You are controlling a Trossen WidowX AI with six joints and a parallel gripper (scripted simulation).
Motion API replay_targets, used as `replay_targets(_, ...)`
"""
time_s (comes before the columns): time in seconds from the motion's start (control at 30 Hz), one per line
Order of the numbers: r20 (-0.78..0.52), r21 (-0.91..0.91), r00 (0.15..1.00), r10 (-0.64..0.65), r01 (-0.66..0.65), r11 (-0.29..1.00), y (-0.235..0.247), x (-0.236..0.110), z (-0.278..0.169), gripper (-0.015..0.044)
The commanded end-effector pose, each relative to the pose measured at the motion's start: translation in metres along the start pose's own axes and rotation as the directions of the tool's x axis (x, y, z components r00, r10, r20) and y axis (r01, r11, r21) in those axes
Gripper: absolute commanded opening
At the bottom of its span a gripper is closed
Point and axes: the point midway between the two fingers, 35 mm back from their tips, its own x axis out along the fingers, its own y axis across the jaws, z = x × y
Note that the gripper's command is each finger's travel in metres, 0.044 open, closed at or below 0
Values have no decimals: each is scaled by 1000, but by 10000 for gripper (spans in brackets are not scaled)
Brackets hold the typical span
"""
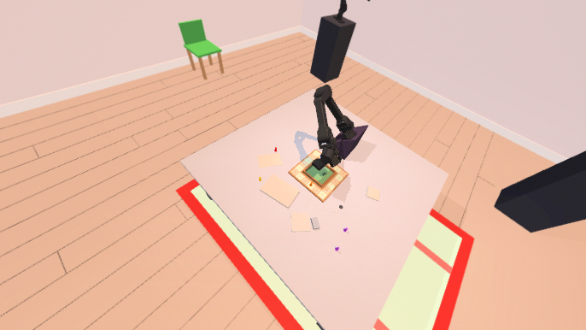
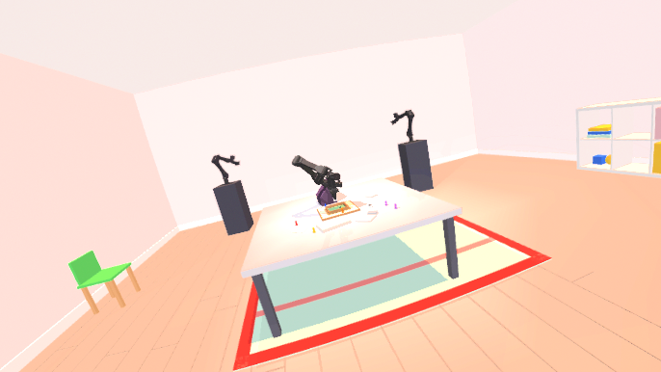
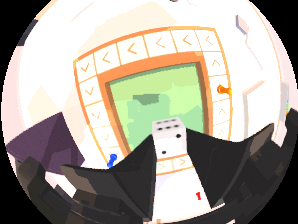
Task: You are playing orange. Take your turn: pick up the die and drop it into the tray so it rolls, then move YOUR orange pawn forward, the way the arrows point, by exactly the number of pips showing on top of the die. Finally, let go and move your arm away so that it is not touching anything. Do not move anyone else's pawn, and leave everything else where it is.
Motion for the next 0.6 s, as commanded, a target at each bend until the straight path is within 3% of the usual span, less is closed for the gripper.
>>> replay_targets(0.0,-4,-29,1000,-7,7,1000,0,-1,-2,0)
replay_targets(0.27,195,-47,978,80,-73,996,7,9,0,0)
replay_targets(0.57,467,-70,876,119,-97,993,12,15,3,0)
